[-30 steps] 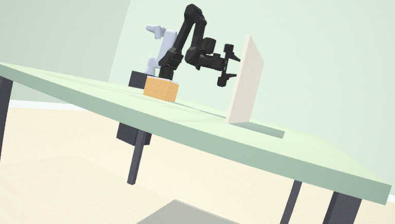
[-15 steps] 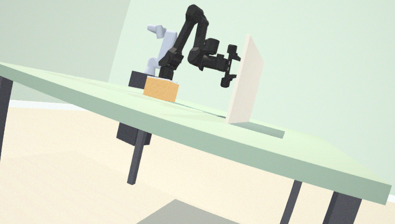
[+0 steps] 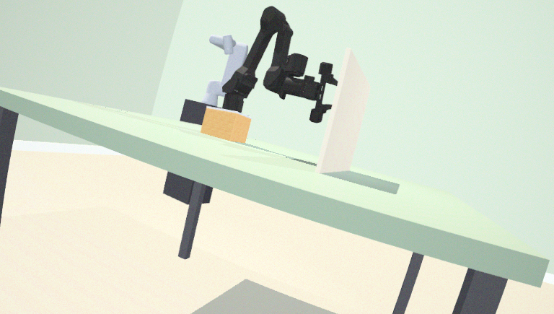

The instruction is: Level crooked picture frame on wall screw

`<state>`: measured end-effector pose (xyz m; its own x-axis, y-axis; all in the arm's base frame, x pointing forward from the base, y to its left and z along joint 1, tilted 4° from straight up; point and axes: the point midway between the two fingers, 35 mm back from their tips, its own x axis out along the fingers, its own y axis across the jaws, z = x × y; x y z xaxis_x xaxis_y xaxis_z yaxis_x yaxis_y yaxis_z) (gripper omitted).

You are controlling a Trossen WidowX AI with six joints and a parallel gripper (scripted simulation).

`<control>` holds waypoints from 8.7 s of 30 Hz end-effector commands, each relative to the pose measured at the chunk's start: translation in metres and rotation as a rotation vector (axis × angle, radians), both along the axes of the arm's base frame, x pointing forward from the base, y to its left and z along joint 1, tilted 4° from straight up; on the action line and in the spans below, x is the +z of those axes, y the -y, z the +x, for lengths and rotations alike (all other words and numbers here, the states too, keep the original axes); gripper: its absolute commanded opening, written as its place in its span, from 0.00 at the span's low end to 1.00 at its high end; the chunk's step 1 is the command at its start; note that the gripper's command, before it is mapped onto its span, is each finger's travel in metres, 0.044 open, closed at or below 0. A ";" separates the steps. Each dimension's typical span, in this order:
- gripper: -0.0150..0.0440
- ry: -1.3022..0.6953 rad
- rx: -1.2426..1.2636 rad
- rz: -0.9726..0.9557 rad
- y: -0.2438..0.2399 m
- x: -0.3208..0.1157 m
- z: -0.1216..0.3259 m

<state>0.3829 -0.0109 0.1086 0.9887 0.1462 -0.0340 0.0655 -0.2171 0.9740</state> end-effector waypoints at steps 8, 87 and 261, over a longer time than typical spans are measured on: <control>0.69 -0.003 -0.005 0.006 0.001 0.000 0.000; 0.25 -0.003 -0.005 0.006 0.003 0.010 0.001; 0.69 0.007 0.004 -0.131 -0.004 0.001 -0.018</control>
